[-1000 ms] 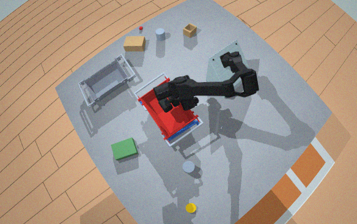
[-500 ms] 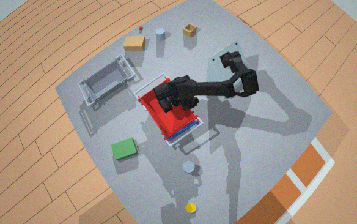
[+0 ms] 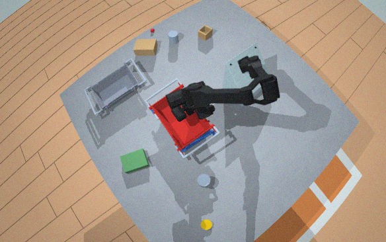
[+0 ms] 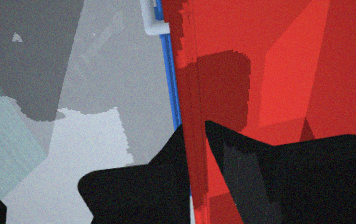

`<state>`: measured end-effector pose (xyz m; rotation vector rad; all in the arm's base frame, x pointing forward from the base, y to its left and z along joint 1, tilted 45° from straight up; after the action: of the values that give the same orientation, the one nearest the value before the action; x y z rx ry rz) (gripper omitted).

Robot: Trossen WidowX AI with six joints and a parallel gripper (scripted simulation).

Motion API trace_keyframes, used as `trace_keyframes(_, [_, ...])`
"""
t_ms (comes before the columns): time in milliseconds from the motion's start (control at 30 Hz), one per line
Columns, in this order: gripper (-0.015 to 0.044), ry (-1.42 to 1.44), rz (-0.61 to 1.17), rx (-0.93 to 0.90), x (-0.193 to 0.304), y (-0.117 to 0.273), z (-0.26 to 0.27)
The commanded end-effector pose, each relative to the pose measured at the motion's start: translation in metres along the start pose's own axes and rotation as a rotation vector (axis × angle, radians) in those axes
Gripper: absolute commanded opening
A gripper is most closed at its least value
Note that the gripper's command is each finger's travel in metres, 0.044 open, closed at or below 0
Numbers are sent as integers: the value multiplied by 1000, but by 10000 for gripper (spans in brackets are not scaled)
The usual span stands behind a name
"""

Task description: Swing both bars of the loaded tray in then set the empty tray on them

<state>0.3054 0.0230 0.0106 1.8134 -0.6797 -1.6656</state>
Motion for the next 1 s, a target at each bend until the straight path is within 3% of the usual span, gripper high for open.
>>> trace_keyframes(0, [0,-9,-5,-31,-1,-8,4])
trace_keyframes(333, [0,-9,-5,-31,-1,-8,4])
trace_keyframes(967, [279,-9,-5,-31,-1,-8,4])
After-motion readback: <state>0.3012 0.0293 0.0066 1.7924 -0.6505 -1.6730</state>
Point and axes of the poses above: the point midway between the two fingers, 35 mm back from their tips, its own y axis back along the fingers, its own z axis across the jaws, x = y × z, the point moved 6 cm from there along y, back along the fingers, and after that the axes turned 6 degrees about y, right-handed, at the moved point
